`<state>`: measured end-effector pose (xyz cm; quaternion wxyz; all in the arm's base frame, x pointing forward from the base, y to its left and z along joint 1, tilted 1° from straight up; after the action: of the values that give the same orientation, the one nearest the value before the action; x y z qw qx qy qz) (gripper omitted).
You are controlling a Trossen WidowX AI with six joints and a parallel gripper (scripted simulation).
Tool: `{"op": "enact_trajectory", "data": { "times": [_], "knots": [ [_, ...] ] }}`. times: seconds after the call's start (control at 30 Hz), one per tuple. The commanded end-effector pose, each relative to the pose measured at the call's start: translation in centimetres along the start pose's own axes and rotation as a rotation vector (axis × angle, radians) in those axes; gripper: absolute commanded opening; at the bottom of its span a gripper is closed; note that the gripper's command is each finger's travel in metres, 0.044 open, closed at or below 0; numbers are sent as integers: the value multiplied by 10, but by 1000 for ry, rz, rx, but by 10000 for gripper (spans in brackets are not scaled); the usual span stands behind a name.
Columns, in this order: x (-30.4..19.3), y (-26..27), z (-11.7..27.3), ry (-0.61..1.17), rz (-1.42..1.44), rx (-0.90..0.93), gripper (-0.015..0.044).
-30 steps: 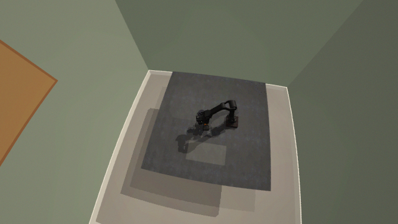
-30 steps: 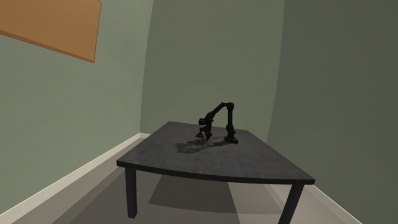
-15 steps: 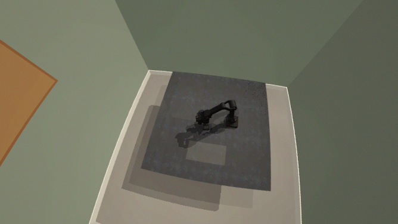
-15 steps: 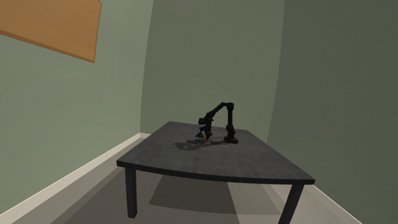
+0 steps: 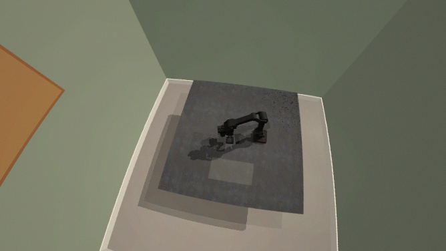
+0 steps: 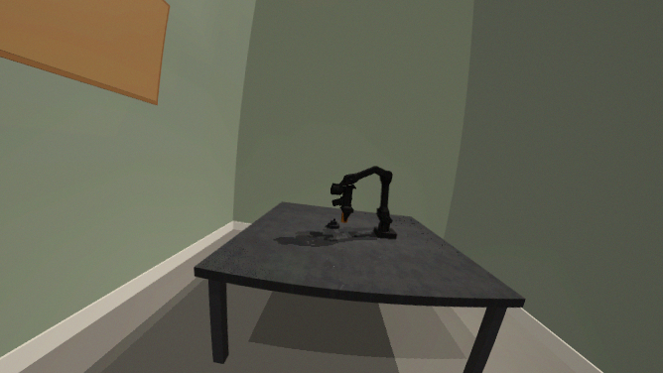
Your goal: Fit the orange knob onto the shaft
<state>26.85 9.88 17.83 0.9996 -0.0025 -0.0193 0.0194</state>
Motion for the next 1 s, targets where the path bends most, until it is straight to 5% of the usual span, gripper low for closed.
{"op": "enact_trajectory", "data": {
  "times": [0.0, 0.23, 0.97],
  "knots": [
    [-2, 0, 24, -10, -4, 2, 0],
    [-8, -1, 55, -10, -4, 2, 0],
    [24, -40, 38, -13, -4, -2, 0]
  ]
}}
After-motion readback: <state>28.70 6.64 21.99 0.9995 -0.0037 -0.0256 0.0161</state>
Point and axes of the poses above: the point midway between the two fingers, 35 mm back from their tips, its own z axis back along the fingers, its own y axis across the jaws, x = y × z, the point moved 7 cm from there along z, back along the fingers, and after that the axes turned 8 degrees about -z, right-handed, at the moved point
